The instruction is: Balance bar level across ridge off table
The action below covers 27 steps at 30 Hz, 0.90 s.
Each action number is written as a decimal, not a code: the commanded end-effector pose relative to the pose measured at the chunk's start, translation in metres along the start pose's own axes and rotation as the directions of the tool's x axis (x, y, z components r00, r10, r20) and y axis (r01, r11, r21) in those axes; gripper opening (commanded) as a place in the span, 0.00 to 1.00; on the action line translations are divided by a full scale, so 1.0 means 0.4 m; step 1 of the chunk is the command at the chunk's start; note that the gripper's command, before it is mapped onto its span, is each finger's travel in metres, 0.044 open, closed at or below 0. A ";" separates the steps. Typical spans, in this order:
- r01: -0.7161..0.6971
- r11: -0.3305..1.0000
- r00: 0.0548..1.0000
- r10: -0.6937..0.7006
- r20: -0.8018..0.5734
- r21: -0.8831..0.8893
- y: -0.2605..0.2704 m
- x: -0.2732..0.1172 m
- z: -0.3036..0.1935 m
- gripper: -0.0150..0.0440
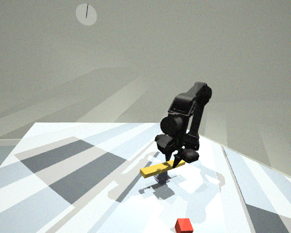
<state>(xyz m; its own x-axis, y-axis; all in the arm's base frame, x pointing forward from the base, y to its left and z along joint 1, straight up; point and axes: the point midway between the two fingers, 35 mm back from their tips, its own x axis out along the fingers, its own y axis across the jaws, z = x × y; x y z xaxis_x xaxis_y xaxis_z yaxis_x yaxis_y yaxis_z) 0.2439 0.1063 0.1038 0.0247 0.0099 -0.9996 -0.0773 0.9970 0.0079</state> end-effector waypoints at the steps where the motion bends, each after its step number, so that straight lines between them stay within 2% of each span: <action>1: 0.000 1.000 1.000 0.000 0.000 0.000 0.000 0.000 0.000 0.54; 27: 0.000 1.000 1.000 0.000 0.000 0.000 0.000 0.000 0.000 0.57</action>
<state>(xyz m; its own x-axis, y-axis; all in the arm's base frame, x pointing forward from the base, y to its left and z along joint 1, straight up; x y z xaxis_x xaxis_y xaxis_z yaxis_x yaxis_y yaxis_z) 0.2439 0.1063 0.1038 0.0247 0.0099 -0.9996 -0.0773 0.9970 0.0079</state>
